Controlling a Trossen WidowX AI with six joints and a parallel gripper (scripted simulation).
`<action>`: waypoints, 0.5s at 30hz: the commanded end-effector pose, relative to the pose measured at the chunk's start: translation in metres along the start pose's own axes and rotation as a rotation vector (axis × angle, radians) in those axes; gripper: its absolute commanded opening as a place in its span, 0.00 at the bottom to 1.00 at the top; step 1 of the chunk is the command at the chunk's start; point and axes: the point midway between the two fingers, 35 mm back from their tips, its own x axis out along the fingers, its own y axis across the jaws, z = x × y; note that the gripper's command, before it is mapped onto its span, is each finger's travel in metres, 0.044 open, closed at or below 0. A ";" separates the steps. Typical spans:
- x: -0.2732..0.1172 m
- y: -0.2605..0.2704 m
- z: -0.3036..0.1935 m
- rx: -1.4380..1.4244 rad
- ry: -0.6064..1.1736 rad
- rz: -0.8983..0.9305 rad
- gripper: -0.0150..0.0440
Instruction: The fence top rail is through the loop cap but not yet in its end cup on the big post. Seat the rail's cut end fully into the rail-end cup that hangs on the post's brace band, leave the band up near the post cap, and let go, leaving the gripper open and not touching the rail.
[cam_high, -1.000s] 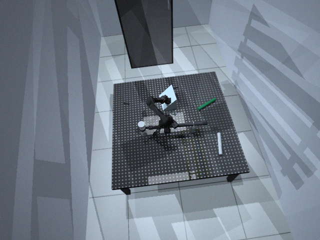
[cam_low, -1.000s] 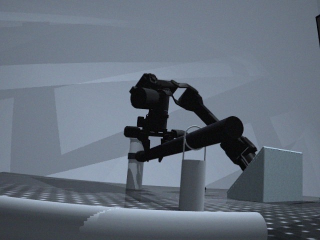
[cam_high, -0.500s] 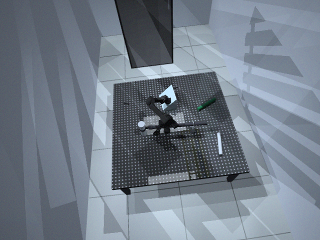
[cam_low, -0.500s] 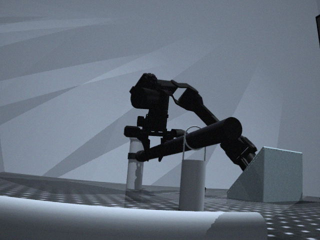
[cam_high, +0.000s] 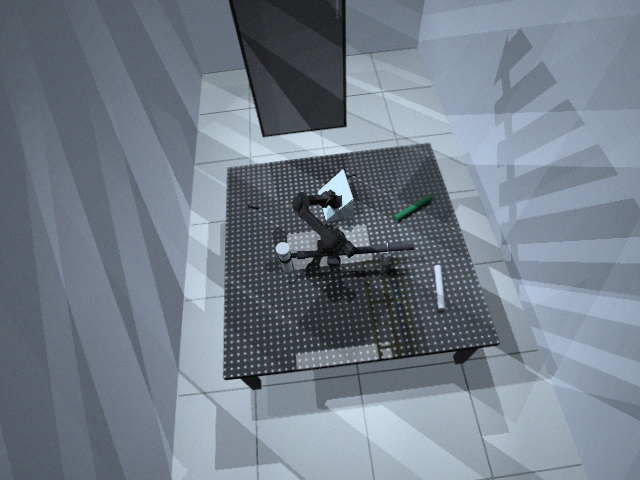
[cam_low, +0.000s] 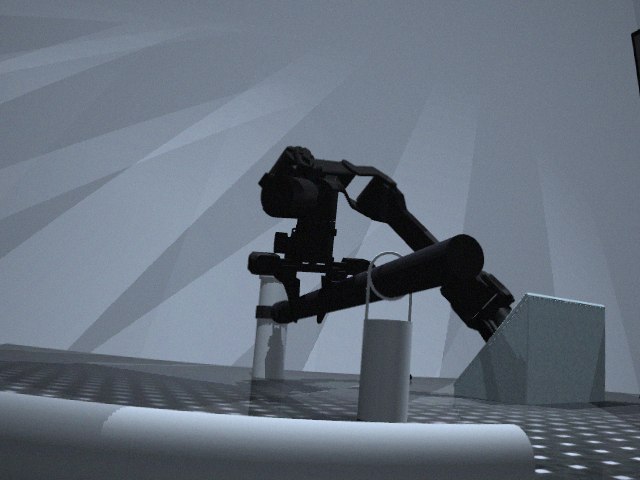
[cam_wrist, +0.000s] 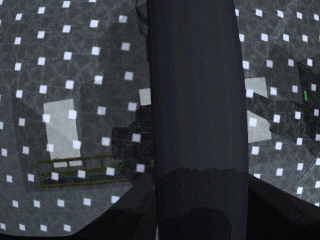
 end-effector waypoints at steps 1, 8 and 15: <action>0.000 0.000 0.002 0.000 -0.001 0.002 0.25; 0.001 0.001 0.007 0.000 -0.001 0.002 0.25; 0.001 0.001 0.012 0.000 -0.001 0.002 0.25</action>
